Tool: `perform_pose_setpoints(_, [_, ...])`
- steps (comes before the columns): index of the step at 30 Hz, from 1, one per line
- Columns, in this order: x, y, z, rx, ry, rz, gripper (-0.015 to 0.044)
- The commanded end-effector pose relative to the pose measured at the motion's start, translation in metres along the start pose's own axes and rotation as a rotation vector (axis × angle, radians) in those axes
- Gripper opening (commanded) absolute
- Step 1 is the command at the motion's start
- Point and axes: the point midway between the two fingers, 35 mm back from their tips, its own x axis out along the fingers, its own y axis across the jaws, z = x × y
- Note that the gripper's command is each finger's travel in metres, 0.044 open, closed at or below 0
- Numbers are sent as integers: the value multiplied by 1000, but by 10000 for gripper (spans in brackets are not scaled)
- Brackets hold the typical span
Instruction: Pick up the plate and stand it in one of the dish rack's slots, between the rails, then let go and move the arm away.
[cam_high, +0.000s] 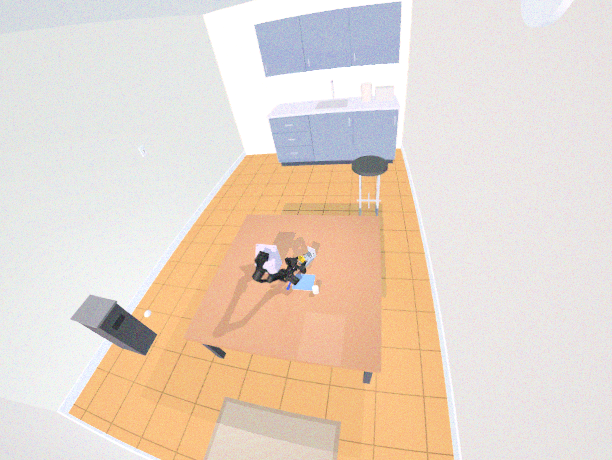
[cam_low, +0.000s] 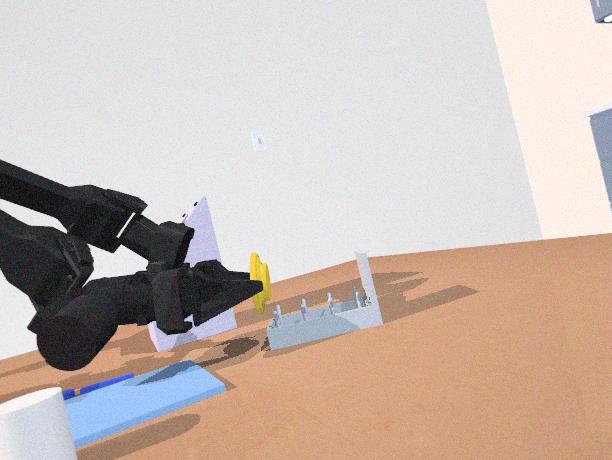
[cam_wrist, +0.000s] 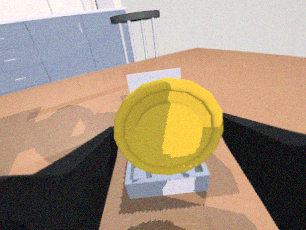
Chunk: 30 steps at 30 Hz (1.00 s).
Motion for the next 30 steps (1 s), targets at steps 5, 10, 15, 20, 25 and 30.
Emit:
perform_pose_setpoints(5, [8,3,1,6,1,6,0])
perform_pose_setpoints(10, [18,3,2,4,-1,5,0])
perform_pose_setpoints(15, [21,3,2,3,-1,5,0])
perform_pose_setpoints(20, [32,4,3,1,-3,5,0])
perform_pose_setpoints(25, [35,5,-18,-2,-3,3,0])
perform_pose_setpoints(30, [34,5,-15,3,5,4,0])
